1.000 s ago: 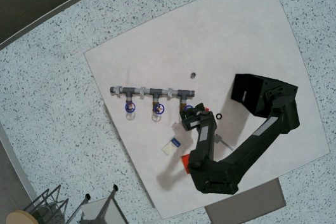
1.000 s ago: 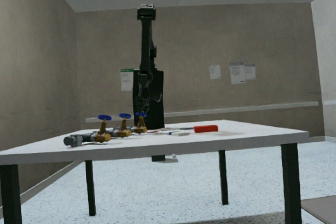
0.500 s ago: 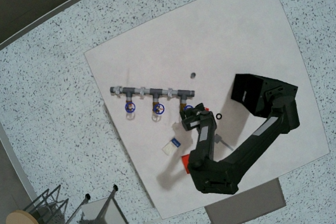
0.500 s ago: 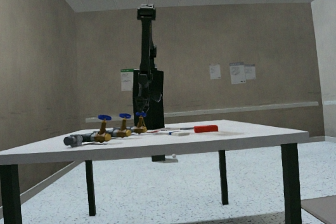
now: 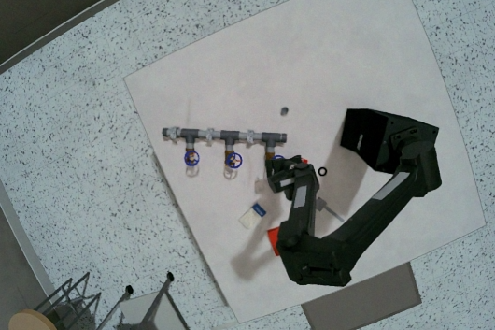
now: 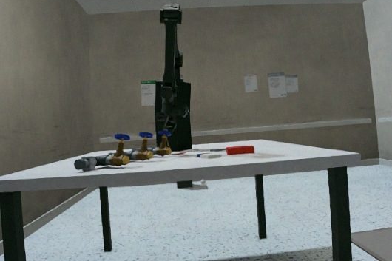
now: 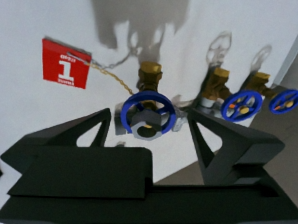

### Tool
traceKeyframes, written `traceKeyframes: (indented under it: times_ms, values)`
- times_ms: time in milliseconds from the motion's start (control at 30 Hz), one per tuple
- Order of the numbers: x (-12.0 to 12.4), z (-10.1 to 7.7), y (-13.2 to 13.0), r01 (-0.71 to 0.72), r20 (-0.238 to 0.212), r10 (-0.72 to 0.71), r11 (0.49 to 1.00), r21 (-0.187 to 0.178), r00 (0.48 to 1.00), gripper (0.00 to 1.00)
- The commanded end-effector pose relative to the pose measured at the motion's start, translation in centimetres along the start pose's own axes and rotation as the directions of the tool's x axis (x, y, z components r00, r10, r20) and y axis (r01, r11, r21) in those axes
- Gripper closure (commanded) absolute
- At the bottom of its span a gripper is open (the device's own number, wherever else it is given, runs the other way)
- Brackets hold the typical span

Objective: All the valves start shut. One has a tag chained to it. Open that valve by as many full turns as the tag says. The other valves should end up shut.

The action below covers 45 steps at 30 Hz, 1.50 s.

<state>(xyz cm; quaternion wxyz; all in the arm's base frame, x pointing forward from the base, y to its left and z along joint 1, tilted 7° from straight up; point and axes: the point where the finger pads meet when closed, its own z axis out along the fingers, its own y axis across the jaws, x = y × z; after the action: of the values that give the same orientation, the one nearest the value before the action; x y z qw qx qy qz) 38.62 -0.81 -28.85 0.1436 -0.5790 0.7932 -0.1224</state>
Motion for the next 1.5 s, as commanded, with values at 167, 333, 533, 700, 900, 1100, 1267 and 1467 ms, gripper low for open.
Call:
traceKeyframes:
  times_ms: [167,333,533,700,900,1100,1267,1467]
  values:
    - [0.46,0.21,0.45,-0.524,-0.006,0.524,0.852,0.006,0.852,0.0]
    - [0.31,0.21,0.49,-0.733,0.002,0.733,0.68,0.004,0.68,0.0]
    - [0.25,0.21,0.5,-0.862,0.006,0.862,0.507,-0.002,0.507,0.0]
    - [0.12,0.2,0.54,-0.983,0.006,0.983,0.182,-0.009,0.182,0.0]
    - [0.08,0.2,0.55,-0.99,0.002,0.99,-0.143,-0.017,-0.143,0.0]
    - [0.02,0.2,0.58,-0.936,-0.003,0.936,-0.352,-0.018,-0.352,0.0]
    - [0.02,0.2,0.59,-0.757,-0.007,0.757,-0.653,-0.013,-0.653,0.0]
    - [0.02,0.19,0.6,-0.507,-0.002,0.507,-0.862,-0.003,-0.862,0.0]
